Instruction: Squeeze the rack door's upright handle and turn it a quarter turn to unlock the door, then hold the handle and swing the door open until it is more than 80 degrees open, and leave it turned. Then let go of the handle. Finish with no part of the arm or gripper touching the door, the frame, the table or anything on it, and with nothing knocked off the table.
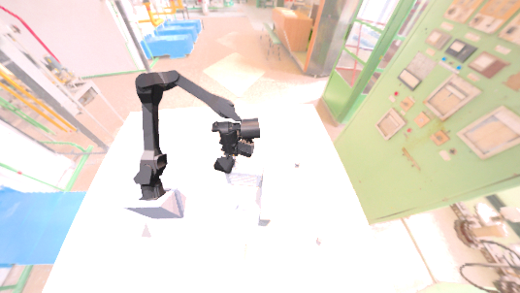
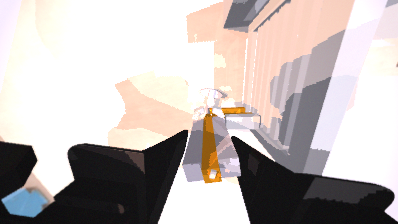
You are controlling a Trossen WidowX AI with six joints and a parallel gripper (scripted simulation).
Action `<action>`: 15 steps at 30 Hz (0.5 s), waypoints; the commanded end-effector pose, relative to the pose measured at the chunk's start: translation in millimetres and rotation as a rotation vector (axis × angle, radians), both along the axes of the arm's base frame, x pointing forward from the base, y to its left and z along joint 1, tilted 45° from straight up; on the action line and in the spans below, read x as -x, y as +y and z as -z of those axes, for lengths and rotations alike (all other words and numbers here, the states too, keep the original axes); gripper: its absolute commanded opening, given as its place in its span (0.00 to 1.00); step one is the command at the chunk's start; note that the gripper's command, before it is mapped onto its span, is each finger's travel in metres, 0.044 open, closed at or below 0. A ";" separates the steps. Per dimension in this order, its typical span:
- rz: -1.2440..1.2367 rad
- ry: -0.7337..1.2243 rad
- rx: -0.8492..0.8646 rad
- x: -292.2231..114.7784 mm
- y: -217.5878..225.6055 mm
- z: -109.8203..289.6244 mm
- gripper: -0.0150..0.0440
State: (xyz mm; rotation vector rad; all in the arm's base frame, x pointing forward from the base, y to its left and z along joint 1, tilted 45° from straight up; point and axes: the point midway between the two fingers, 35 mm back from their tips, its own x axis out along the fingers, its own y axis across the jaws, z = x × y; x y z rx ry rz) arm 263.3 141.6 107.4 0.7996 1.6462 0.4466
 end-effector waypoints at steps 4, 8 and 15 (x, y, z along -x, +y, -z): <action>0.005 0.002 0.003 -1.1 -2.4 -1.5 0.73; 0.005 0.002 0.005 -2.3 -7.1 -5.9 0.73; 0.005 0.002 0.007 -4.0 -15.5 -13.7 0.73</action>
